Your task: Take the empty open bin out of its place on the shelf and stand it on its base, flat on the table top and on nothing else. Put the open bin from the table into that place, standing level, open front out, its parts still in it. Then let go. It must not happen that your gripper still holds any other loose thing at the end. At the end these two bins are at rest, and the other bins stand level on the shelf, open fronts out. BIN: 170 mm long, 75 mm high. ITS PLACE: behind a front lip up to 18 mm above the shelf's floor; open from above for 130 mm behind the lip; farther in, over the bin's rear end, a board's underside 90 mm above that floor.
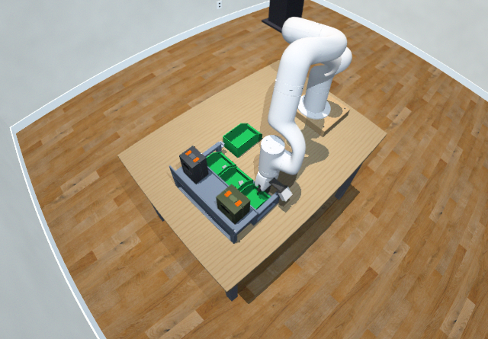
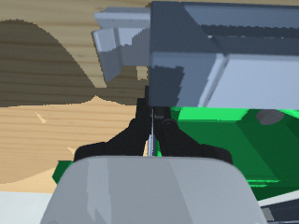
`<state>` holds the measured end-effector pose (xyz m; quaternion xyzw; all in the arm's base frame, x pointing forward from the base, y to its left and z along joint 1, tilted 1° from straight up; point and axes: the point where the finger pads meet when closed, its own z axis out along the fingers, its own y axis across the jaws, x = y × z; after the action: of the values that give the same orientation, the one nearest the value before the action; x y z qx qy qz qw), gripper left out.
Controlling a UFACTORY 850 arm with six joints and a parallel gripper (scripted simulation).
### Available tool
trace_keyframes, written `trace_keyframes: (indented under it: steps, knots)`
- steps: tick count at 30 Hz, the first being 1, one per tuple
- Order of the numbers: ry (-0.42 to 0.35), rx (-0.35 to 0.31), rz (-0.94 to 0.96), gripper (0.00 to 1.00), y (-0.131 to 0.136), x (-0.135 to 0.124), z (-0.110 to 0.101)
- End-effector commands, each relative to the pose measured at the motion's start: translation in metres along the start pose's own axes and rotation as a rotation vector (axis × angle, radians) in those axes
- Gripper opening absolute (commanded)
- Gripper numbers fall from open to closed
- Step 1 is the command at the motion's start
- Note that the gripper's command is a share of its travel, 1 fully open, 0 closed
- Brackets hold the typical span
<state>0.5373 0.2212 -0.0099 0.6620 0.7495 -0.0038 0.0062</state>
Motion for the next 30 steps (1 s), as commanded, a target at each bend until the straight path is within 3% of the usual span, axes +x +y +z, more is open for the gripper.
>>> trace_keyframes:
  steps: [1,30]
  knots:
    - [0.001,-0.002,0.0,0.0,0.001,0.0,-0.001]
    - [0.001,-0.002,0.0,0.0,-0.012,0.0,-0.014]
